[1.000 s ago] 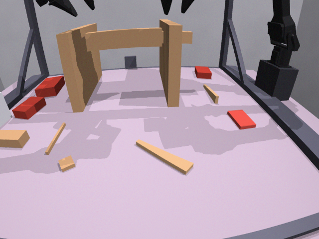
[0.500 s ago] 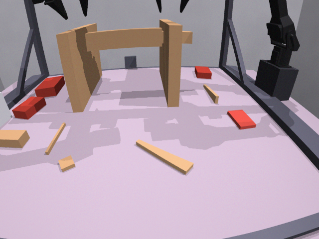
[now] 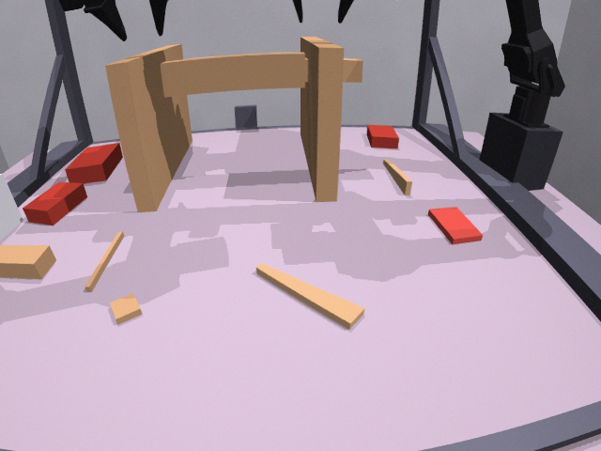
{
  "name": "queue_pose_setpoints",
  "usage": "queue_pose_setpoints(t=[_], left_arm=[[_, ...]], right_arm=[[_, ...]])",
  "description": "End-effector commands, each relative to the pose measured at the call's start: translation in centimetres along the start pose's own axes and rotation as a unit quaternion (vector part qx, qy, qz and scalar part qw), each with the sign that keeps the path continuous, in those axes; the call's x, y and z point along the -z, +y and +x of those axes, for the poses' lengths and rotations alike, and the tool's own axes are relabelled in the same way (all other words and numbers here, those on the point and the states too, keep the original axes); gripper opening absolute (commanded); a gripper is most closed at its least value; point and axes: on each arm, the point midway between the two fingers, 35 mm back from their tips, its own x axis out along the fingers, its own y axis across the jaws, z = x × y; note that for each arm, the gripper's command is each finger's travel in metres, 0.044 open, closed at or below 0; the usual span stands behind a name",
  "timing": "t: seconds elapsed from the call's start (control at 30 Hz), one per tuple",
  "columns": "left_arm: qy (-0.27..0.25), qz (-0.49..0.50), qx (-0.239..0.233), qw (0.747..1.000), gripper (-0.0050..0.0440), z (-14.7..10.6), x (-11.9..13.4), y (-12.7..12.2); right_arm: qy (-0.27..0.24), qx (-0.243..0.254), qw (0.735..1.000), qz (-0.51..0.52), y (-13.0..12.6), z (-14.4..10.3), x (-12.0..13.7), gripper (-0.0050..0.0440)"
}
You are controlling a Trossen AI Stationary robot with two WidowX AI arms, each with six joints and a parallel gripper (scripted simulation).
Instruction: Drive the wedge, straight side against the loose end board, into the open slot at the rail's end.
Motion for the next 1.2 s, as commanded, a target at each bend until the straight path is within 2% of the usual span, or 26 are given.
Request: queue_pose_setpoints(t=[0.0,1.17], left_arm=[[0.000,0.004,-0.013,1.000,0.0274,-0.7,-0.2,0.3],[0.000,0.004,-0.012,1.000,0.0274,-0.7,-0.1,0.3]], right_arm=[[-0.004,0.011,1.000,-0.008,0.3,-0.3,-0.2,0.0274],[-0.005,0.007,1.000,-0.010,0.2,3.5,1.5,0.0274]])
